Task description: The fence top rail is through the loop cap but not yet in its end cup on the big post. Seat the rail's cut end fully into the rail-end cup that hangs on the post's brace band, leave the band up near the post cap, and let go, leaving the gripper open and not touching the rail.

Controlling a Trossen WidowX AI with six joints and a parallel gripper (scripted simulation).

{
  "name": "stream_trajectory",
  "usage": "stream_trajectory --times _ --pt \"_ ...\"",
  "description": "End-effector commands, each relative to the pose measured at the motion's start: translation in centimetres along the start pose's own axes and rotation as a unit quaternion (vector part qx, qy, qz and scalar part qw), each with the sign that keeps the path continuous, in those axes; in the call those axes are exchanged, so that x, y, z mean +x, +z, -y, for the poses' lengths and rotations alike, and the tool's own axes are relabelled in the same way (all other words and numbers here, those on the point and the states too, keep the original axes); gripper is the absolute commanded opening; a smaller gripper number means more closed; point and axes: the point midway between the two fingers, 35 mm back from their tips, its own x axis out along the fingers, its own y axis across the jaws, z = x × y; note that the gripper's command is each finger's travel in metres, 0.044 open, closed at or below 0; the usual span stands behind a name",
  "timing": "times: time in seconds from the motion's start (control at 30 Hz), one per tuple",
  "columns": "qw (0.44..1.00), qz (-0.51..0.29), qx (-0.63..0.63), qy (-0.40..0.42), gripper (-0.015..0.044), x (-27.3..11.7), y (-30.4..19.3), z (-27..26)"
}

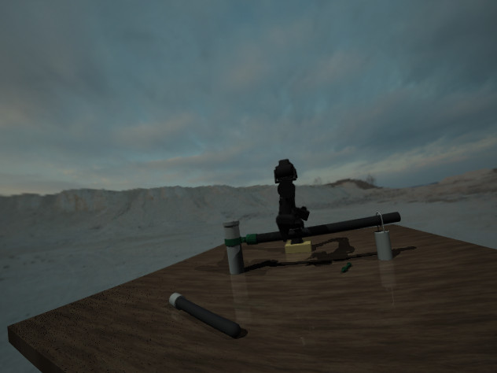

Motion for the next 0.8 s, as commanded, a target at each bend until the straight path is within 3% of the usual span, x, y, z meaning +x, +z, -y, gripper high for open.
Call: stream_trajectory --times 0.0,0.37,0.57,0.77 --pt "1.000 0.001 0.000 -0.003 0.0440 -1.5 1.0 0.1" --pt "1.000 0.001 -0.003 -0.005 0.0440 -4.1 2.3 0.0" --pt "1.000 0.001 -0.003 -0.005 0.0440 -8.3 2.3 -0.4" --pt "1.000 0.001 -0.003 -0.005 0.0440 -8.5 2.3 -0.5"
